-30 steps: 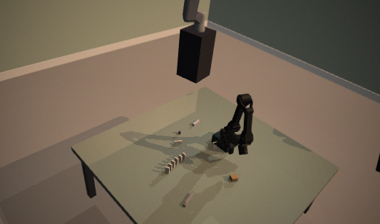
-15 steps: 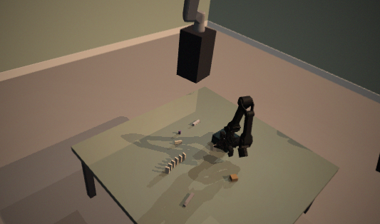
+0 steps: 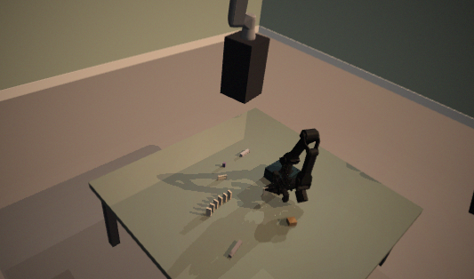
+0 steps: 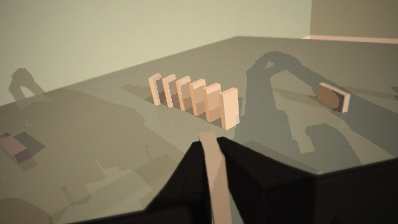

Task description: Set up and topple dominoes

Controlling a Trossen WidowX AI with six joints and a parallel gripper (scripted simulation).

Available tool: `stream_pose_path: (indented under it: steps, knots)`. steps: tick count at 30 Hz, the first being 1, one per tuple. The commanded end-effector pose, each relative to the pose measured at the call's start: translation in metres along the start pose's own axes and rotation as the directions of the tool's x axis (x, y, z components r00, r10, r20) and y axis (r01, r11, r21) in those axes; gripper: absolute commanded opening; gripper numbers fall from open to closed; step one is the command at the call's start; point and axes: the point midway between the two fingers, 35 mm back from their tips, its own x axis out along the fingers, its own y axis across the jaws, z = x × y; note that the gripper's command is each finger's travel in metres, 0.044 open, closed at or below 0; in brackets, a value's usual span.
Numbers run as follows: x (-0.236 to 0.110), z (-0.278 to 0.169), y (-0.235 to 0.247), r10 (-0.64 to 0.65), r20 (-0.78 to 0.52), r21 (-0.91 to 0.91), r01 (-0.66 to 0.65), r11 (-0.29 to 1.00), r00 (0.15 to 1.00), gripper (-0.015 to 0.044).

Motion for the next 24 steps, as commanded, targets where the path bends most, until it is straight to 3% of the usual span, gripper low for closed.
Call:
stream_pose_path:
  steps: [1,24]
  knots:
    - [0.003,-0.011,-0.003,0.001,0.006,-0.014,-0.001,1.0,1.0,0.0021]
    - [0.01,-0.043,-0.008,-0.003,0.01,-0.016,0.003,1.0,1.0,0.0021]
